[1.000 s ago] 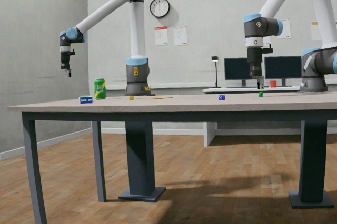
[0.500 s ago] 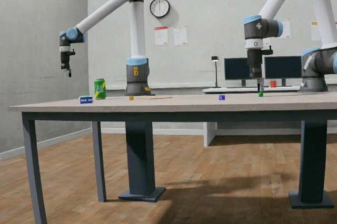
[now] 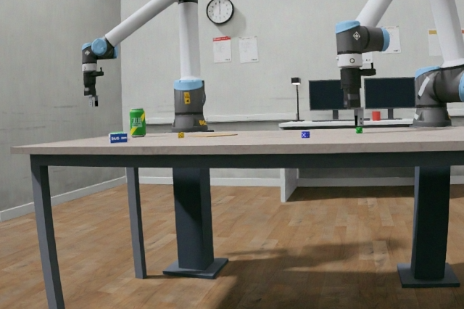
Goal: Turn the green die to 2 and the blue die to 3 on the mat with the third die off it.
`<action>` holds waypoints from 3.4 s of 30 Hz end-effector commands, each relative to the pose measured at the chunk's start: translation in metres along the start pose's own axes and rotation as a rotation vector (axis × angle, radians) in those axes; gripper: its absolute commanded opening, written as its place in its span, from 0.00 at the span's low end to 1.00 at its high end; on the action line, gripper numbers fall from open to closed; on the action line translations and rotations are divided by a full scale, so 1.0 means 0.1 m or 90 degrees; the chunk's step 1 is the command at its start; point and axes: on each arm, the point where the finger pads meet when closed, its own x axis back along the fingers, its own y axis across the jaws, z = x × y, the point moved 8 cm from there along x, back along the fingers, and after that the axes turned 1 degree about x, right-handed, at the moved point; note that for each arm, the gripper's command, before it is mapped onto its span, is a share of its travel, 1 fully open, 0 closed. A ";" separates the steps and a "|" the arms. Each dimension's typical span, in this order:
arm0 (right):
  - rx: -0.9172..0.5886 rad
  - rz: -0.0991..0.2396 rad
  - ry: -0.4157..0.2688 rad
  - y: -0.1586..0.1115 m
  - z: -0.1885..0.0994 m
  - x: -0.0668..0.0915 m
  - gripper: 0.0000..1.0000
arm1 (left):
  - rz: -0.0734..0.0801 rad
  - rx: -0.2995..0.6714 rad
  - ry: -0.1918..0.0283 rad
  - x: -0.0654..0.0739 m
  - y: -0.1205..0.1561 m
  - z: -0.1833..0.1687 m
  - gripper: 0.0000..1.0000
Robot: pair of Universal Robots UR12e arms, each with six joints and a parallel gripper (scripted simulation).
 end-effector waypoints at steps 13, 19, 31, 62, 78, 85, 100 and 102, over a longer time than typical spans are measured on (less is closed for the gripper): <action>0.000 0.000 -0.001 0.00 -0.01 0.01 1.00 | 0.000 0.000 -0.001 0.01 0.01 -0.01 0.70; 0.000 0.000 -0.001 0.00 -0.01 0.01 1.00 | 0.000 0.000 -0.001 0.00 0.01 -0.01 0.70; 0.000 0.000 -0.001 0.00 -0.01 0.01 1.00 | 0.000 0.000 -0.001 -0.12 0.01 -0.01 0.70; 0.000 0.000 -0.001 0.00 -0.01 0.01 1.00 | 0.000 0.000 -0.001 -0.25 0.01 -0.01 0.70; 0.000 0.000 -0.001 0.00 -0.01 0.01 1.00 | 0.000 0.000 -0.001 -0.25 0.01 -0.01 0.40; 0.000 0.000 -0.001 0.00 -0.01 0.01 1.00 | 0.000 0.000 -0.001 -0.25 0.01 -0.01 0.40; 0.000 0.000 -0.001 0.00 -0.01 0.01 1.00 | 0.000 0.000 -0.001 -0.25 0.01 -0.01 0.40; 0.000 0.000 -0.001 0.00 -0.01 0.01 1.00 | 0.000 0.000 -0.001 -0.24 0.01 -0.01 0.40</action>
